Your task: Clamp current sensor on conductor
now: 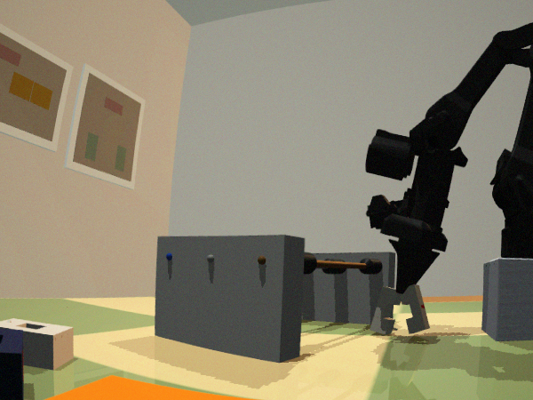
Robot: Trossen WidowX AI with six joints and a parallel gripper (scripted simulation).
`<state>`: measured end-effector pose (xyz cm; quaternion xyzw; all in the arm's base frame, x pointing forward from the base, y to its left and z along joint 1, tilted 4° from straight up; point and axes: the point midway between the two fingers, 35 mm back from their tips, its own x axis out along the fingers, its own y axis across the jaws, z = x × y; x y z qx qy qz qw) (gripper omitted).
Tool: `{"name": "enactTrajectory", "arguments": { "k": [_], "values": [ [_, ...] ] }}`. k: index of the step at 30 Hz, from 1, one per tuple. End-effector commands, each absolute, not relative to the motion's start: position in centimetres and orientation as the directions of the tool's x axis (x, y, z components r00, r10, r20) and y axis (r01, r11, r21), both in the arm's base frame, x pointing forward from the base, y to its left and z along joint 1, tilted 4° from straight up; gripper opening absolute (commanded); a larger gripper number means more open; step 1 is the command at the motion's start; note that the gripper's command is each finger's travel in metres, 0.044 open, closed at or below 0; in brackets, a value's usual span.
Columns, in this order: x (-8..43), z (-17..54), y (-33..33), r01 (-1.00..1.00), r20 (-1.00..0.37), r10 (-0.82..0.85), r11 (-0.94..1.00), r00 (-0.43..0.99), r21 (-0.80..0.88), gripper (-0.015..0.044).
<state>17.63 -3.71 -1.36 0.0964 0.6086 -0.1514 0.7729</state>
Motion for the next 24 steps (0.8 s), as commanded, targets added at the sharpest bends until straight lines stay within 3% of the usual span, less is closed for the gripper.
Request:
{"name": "enactTrajectory", "arguments": {
  "k": [1, 2, 16, 17, 24],
  "values": [
    [17.6, -1.4, -3.7, 0.352, -0.970, -0.118, 0.935, 0.213, -0.036, 0.0263],
    [17.6, -1.4, -3.7, 0.352, -0.970, -0.118, 0.935, 0.213, -0.036, 0.0288],
    [16.0, 4.2, -3.0, 0.355, -0.973, -0.120, 0.934, 0.198, -0.043, 0.0288],
    [16.0, 4.2, -3.0, 0.340, -0.974, -0.119, 0.939, 0.195, -0.047, 0.0314],
    [17.1, 4.5, -3.0, -0.270, -0.991, -0.086, 0.956, 0.101, -0.110, 0.0320]
  ]
}}
